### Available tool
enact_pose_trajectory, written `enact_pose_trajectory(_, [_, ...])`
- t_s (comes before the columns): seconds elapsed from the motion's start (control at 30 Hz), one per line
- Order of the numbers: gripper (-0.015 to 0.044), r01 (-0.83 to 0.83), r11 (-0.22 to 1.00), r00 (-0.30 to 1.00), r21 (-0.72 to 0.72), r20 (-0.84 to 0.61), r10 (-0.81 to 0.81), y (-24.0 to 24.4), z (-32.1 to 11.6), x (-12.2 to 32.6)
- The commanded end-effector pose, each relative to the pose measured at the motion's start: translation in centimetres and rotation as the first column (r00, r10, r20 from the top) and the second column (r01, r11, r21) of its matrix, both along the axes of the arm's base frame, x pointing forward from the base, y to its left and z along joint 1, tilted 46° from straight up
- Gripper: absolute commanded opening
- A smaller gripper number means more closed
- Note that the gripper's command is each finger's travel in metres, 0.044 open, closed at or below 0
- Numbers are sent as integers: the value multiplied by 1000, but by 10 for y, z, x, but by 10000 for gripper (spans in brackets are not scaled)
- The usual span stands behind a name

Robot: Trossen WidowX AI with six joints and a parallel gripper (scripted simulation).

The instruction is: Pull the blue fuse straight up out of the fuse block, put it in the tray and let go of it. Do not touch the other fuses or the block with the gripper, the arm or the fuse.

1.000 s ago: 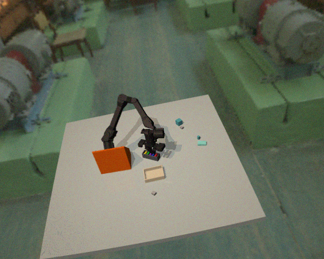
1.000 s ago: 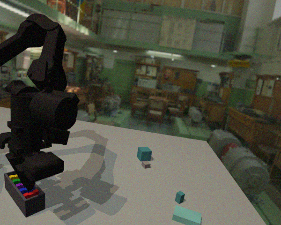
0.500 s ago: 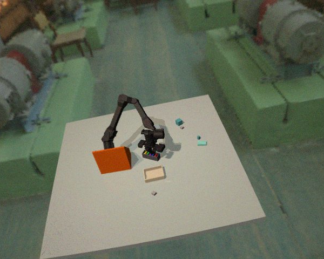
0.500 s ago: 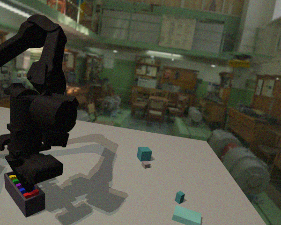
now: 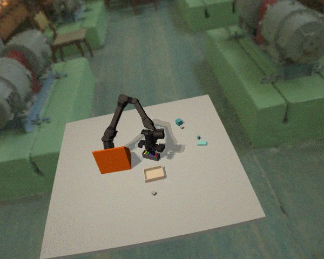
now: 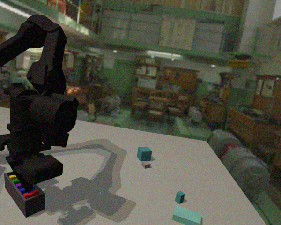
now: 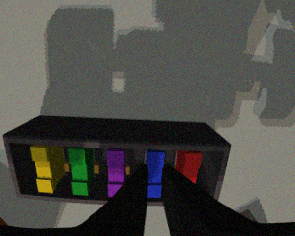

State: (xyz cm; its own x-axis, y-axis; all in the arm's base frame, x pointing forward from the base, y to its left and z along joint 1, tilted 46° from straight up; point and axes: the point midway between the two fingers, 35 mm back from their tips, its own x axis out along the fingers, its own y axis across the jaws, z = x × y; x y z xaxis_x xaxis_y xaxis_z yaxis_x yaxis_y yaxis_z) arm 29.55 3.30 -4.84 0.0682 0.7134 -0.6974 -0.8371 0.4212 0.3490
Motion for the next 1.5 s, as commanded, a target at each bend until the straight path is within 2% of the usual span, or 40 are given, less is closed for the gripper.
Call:
enact_pose_trajectory(0.0, [0, 0, 1000, 1000, 0, 0, 0, 0, 0, 0])
enact_pose_trajectory(1.47, [0, 2, 1000, 1000, 1, -3, -2, -15, 14, -1])
